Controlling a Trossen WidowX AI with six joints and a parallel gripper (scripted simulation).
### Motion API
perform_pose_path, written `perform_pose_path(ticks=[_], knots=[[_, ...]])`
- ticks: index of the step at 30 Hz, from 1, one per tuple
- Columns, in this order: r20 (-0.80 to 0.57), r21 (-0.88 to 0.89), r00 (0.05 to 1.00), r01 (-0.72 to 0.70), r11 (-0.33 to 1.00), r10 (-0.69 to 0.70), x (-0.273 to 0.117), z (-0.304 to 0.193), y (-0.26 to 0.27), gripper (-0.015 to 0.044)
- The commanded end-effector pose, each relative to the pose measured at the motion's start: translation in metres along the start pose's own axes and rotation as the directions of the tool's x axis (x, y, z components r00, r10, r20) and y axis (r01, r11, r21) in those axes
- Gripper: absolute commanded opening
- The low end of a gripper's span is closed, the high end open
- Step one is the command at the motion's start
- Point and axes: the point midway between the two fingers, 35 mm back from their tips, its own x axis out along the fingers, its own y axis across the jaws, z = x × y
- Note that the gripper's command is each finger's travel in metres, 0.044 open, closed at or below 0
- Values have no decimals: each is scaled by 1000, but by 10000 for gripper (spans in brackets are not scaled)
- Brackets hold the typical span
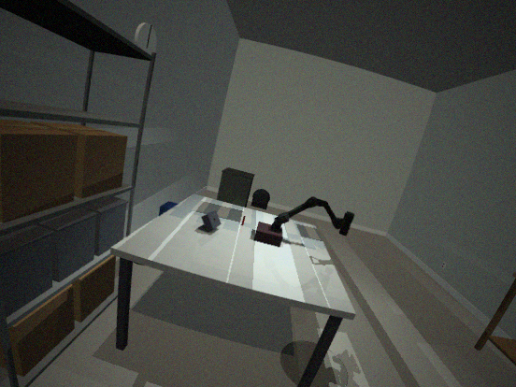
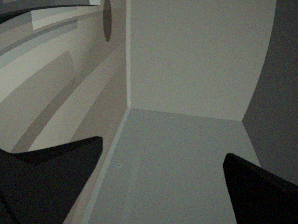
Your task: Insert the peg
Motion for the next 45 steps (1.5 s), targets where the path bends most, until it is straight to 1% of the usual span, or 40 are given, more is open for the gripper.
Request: perform_pose_path(ticks=[1, 2, 20, 26, 45], knots=[[1, 2, 1000, 0, 1000, 0, 1, 1, 0, 426], [5, 9, 1000, -2, 1000, 2, 4, 3, 0, 440], [137, 251, 989, -88, 964, 55, 92, 83, 2, 440], [151, 291, 984, -137, 947, 96, 112, 109, 13, 440], [292, 477, 938, -312, 822, 187, 175, 216, 22, 440]])
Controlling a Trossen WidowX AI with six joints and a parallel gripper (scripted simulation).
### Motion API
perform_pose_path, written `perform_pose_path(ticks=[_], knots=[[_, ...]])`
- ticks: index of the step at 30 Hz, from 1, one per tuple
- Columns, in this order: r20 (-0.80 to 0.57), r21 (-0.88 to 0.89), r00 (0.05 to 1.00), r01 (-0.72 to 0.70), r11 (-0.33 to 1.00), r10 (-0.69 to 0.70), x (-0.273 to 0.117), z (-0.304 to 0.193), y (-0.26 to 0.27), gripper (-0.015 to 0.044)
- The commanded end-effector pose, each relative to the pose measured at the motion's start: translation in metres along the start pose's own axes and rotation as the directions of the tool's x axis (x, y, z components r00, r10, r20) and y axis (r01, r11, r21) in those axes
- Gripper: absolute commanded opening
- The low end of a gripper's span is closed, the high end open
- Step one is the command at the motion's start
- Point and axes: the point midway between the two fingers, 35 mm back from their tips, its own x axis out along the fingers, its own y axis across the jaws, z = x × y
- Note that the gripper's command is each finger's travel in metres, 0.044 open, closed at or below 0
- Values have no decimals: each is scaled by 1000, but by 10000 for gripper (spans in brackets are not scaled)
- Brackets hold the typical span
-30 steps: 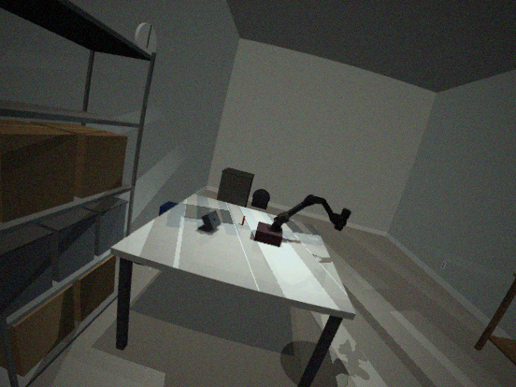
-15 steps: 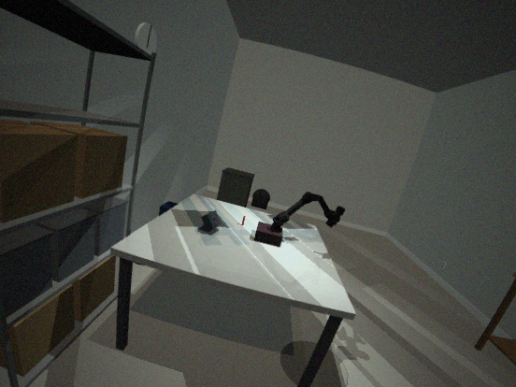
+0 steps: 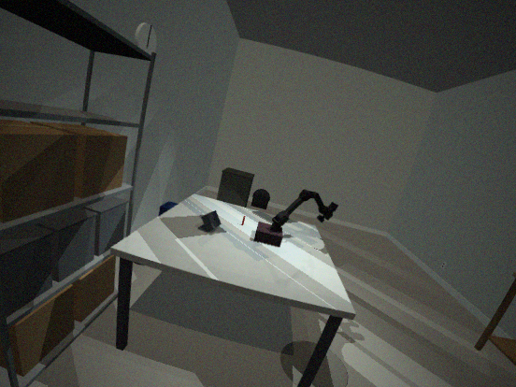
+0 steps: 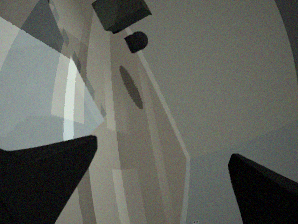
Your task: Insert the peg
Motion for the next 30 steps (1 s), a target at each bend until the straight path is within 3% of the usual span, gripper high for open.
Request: perform_pose_path(ticks=[1, 30], knots=[[12, 64, 999, -41, 997, 40, 17, 16, 14, 440], [140, 276, 942, -334, 901, 307, 98, 158, 100, 440]])
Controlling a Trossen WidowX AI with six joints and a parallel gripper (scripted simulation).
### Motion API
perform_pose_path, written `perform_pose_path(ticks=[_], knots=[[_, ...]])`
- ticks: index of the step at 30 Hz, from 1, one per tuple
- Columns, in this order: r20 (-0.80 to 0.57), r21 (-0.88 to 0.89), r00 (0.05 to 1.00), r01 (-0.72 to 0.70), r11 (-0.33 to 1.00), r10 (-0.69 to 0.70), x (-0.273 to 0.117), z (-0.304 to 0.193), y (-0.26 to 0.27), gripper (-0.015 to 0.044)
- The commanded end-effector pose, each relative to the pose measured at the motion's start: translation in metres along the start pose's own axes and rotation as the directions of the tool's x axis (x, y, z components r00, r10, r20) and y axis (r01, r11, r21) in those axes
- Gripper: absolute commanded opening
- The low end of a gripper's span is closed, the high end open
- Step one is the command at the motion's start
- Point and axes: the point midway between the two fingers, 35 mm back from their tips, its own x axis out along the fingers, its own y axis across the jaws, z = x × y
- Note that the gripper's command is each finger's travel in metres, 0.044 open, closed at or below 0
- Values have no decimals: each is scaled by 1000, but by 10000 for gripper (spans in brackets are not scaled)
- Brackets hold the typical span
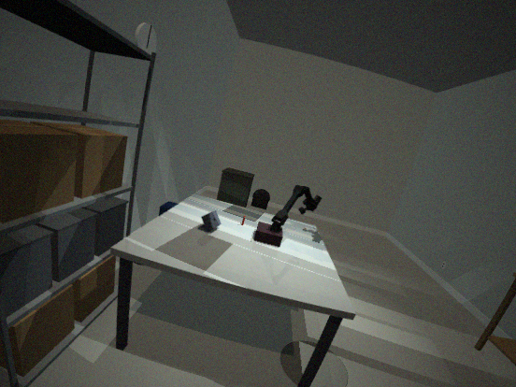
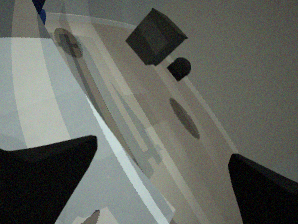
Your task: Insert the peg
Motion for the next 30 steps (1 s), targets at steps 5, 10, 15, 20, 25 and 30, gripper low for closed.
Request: perform_pose_path(ticks=[5, 10, 15, 20, 25, 30], knots=[[-3, 87, 996, -93, 992, 94, 26, 28, 36, 440], [-5, 131, 989, -146, 981, 147, 39, 47, 57, 440], [-8, 173, 979, -197, 965, 201, 50, 66, 78, 440], [-13, 211, 967, -248, 945, 256, 59, 84, 101, 440], [-20, 247, 950, -296, 923, 310, 66, 103, 125, 440], [-29, 280, 931, -341, 897, 363, 71, 121, 149, 440]])
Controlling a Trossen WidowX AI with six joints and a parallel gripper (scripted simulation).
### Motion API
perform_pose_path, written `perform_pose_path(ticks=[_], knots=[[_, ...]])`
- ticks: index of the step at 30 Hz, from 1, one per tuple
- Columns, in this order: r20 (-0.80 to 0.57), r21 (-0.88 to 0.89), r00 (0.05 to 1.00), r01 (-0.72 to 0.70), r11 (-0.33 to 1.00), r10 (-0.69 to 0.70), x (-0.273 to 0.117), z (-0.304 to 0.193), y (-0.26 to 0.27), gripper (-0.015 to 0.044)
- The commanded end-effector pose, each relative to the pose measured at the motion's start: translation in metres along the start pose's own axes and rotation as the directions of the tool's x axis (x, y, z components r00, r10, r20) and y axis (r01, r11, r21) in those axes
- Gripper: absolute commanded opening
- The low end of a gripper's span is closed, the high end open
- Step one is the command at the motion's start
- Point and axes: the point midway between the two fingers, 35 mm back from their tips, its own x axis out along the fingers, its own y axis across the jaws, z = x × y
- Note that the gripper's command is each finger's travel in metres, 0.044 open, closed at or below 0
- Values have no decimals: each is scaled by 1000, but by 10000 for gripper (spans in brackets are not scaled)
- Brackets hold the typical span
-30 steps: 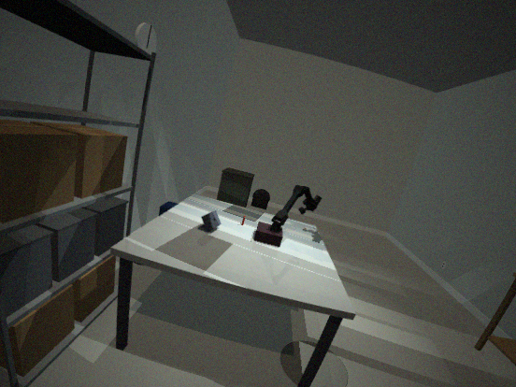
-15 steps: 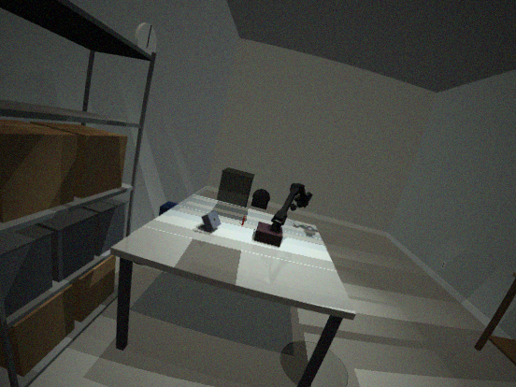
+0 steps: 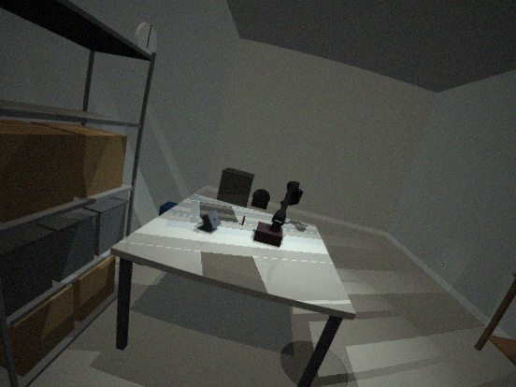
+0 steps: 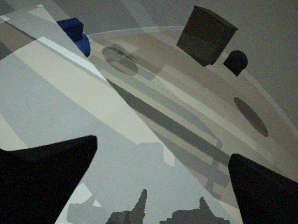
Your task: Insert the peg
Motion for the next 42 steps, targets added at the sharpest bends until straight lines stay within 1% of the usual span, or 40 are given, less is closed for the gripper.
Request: perform_pose_path(ticks=[1, 22, 35, 42], knots=[[-28, 38, 998, -46, 998, 47, 10, 6, 23, 440], [-144, 171, 961, -212, 962, 237, 38, 44, 130, 440], [-228, 261, 920, -258, 930, 319, 40, 54, 186, 440], [-278, 279, 888, -290, 916, 366, 39, 61, 223, 440]])
